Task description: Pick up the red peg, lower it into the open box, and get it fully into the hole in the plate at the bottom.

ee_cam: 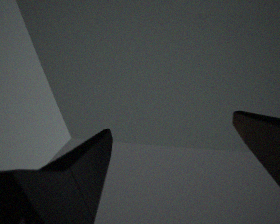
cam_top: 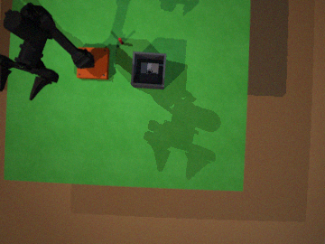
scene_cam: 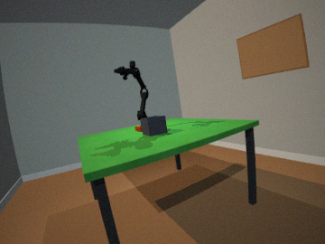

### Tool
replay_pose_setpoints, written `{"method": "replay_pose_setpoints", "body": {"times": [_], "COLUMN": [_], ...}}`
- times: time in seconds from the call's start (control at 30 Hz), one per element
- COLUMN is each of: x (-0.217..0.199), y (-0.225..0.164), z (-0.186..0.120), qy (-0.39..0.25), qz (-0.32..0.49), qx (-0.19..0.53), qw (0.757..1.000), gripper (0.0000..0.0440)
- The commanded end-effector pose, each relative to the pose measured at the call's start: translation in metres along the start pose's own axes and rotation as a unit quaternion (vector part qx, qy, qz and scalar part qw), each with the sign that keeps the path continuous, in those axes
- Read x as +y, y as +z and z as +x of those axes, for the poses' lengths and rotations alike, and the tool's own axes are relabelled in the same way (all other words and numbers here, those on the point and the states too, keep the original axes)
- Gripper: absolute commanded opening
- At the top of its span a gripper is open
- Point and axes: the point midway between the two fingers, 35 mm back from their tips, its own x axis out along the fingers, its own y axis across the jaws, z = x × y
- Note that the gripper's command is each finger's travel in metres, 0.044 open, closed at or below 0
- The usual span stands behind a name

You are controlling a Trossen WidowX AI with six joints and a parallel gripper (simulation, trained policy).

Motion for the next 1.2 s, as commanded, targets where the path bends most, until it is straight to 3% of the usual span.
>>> {"method": "replay_pose_setpoints", "body": {"times": [0.0,0.57,1.17], "x": [-0.022,-0.113,-0.192], "y": [0.007,0.035,0.065], "z": [0.002,-0.022,-0.082], "qy": [-0.038,-0.221,-0.403], "qz": [-0.006,-0.034,-0.085], "qx": [-0.009,-0.031,-0.038], "qw": [0.999,0.974,0.91], "gripper": [0.044,0.044,0.044]}}
